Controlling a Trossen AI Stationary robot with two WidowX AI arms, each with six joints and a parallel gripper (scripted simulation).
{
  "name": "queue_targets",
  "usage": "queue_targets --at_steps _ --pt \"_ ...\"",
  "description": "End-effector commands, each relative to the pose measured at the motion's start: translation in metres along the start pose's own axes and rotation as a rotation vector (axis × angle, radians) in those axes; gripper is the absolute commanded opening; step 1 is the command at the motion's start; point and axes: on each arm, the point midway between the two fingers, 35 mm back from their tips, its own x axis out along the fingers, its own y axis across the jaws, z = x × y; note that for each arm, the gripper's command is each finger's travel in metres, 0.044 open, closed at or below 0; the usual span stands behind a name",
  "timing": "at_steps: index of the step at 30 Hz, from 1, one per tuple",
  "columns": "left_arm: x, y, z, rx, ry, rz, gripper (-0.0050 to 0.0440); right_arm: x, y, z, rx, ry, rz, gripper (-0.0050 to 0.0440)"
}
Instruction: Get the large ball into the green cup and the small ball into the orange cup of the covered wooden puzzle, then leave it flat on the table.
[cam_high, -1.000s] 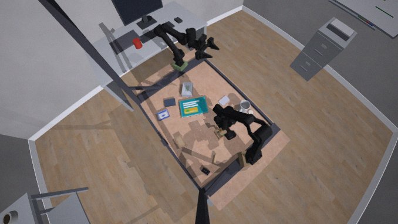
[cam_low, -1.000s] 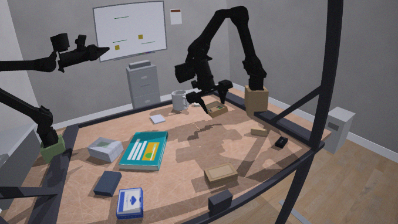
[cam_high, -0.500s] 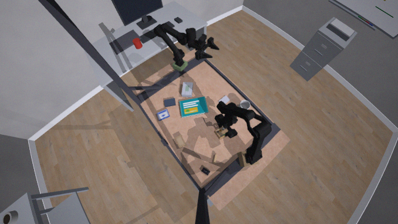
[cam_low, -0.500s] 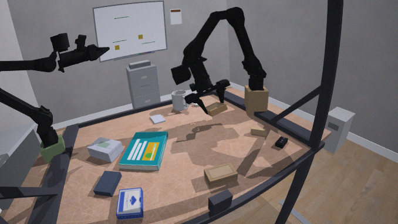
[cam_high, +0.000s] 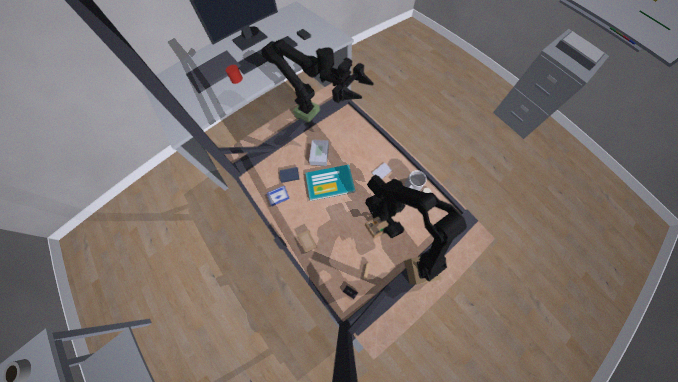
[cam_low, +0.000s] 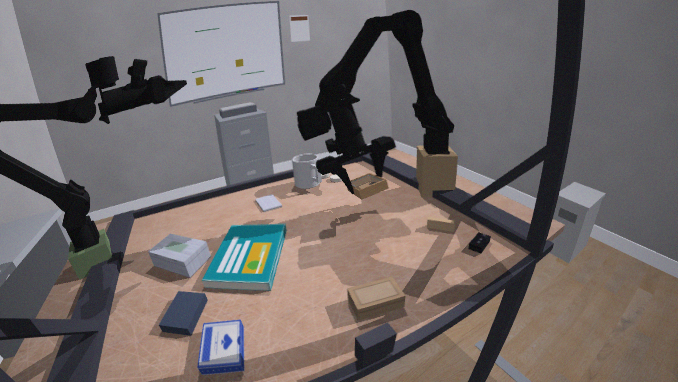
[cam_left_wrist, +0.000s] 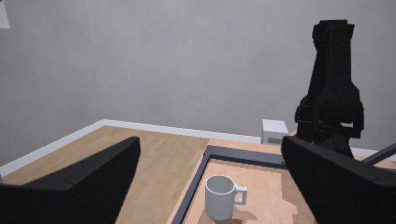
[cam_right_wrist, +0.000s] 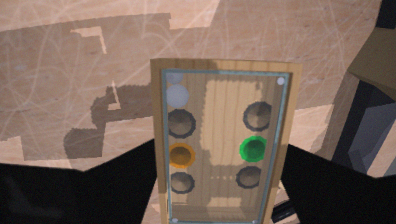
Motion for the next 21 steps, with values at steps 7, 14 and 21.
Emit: queue_targets --at_steps 7,14,21 --pt "-0.0012 0.0 0.0084 0.0 -0.02 0.0 0.04 -0.0057 -0.0031 -0.0055 -0.002 -0.102 0.127 -0.005" --pt "-0.0012 0.0 0.0084 0.0 -0.02 0.0 0.04 -0.0049 -0.0066 -0.0086 -0.003 -0.186 0.213 -0.005" --pt "-0.0012 0.0 0.0084 0.0 -0.02 0.0 0.04 -0.0052 -0.0065 -0.0094 -0.004 -0.201 0.231 -0.005"
